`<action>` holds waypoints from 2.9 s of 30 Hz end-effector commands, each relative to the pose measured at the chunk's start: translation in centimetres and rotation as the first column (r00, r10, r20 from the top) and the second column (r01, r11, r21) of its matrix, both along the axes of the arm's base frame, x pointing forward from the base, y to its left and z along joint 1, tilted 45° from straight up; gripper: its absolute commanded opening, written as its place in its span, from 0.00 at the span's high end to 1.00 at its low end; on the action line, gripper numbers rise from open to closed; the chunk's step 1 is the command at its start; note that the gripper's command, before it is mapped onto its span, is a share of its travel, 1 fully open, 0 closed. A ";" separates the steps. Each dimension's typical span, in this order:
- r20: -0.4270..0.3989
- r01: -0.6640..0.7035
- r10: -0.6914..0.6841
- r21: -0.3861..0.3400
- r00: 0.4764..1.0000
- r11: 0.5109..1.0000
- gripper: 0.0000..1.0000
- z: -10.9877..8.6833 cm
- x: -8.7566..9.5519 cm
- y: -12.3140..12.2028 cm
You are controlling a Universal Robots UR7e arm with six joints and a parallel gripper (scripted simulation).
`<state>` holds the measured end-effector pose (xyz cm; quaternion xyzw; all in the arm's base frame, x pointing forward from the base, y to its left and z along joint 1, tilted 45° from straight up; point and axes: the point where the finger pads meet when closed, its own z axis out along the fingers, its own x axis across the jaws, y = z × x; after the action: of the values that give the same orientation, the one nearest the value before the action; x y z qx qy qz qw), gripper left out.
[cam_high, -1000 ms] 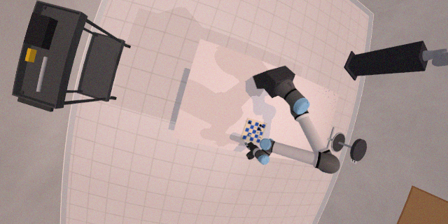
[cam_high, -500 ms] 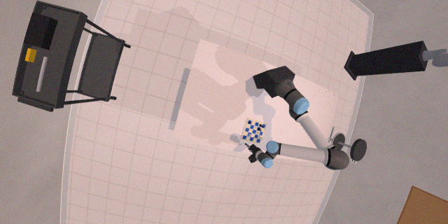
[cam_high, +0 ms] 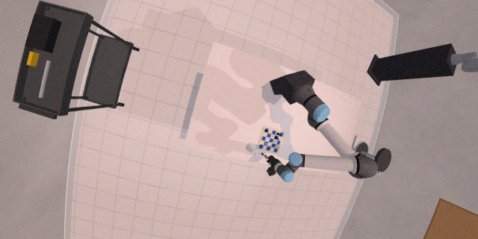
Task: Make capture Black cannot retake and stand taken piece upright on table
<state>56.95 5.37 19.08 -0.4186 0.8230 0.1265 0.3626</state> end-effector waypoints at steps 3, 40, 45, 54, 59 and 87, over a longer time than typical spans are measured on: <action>0.000 -0.001 0.001 0.000 1.000 1.000 0.00 0.1 -0.1 -0.1; 0.179 -0.266 0.310 -0.232 0.934 0.936 0.00 1.7 -5.0 3.3; 0.237 -0.372 0.471 -0.364 0.850 0.854 0.00 2.0 -7.7 5.0; 0.272 -0.470 0.683 -0.554 0.678 0.687 0.00 1.9 -11.6 7.6; 0.271 -0.480 0.718 -0.588 0.641 0.651 0.00 1.8 -12.4 8.1; 0.270 -0.487 0.744 -0.613 0.612 0.622 0.21 1.7 -12.9 8.5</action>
<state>44.02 13.84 20.71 -0.7774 0.4983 -0.0738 0.3767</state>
